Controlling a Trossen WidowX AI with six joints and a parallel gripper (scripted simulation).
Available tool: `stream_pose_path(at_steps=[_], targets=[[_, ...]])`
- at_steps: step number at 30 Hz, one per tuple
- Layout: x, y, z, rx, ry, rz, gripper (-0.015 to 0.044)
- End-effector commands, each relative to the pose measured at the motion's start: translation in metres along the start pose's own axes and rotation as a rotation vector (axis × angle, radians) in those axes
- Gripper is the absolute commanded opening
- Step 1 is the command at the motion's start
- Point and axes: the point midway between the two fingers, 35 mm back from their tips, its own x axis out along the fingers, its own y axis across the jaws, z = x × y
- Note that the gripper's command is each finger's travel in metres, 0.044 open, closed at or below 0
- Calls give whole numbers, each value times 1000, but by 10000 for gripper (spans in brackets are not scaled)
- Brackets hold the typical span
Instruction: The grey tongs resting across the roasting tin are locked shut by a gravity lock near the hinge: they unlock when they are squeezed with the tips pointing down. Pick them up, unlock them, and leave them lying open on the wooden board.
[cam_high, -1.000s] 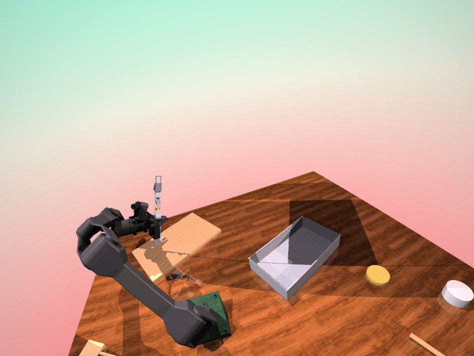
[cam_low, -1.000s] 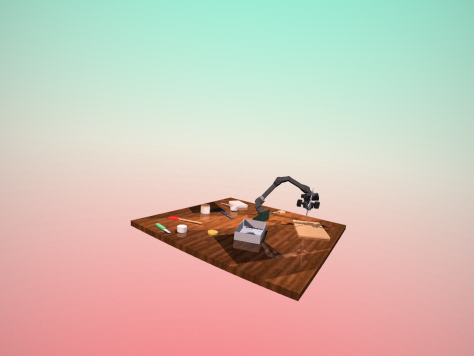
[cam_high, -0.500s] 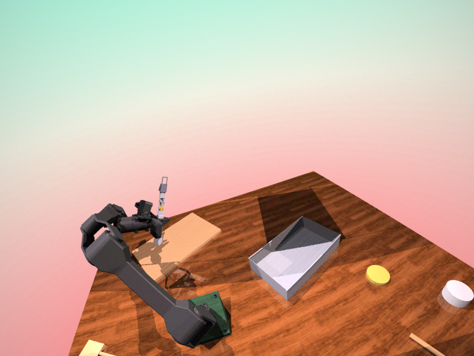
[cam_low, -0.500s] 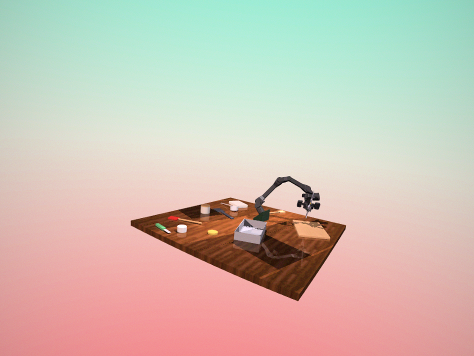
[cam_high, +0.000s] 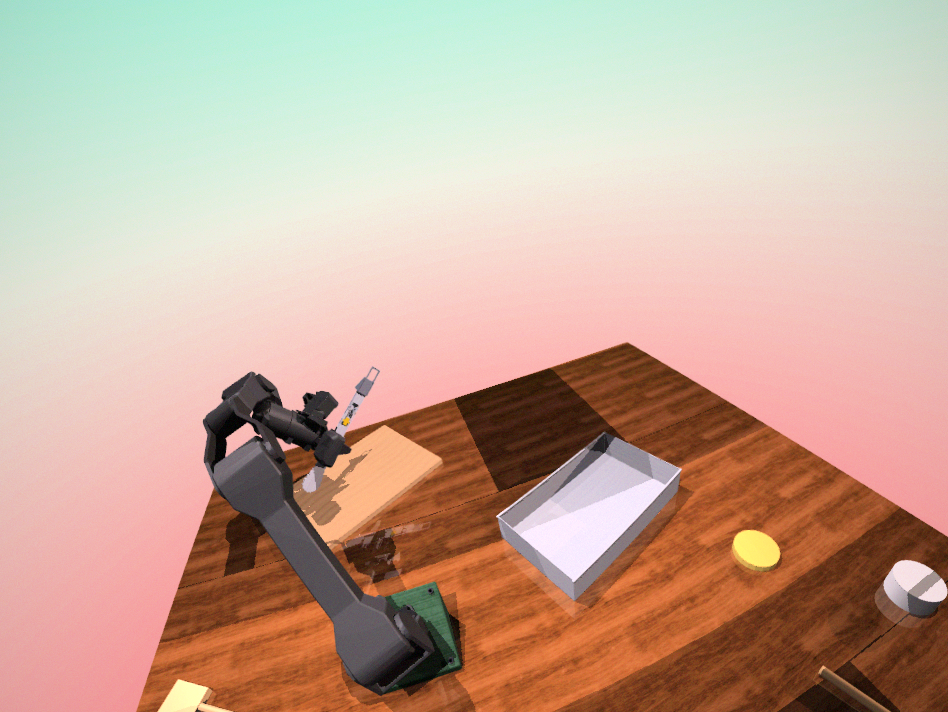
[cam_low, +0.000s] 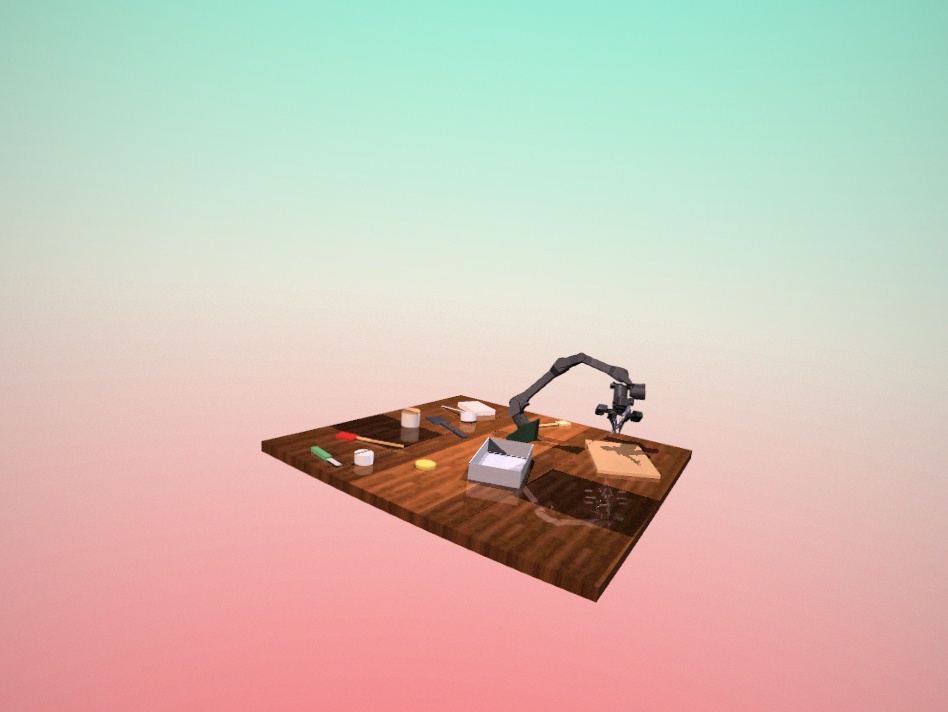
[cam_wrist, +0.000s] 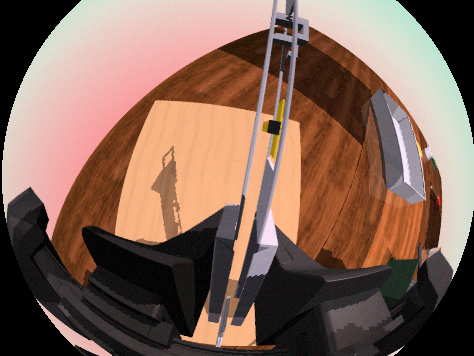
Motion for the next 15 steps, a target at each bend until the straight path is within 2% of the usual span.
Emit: stream_pose_path(at_steps=[1, 15], targets=[[3, 1, 1, -7, 132, 8, -150], [7, -1, 3, 4, 549, 66, -150]])
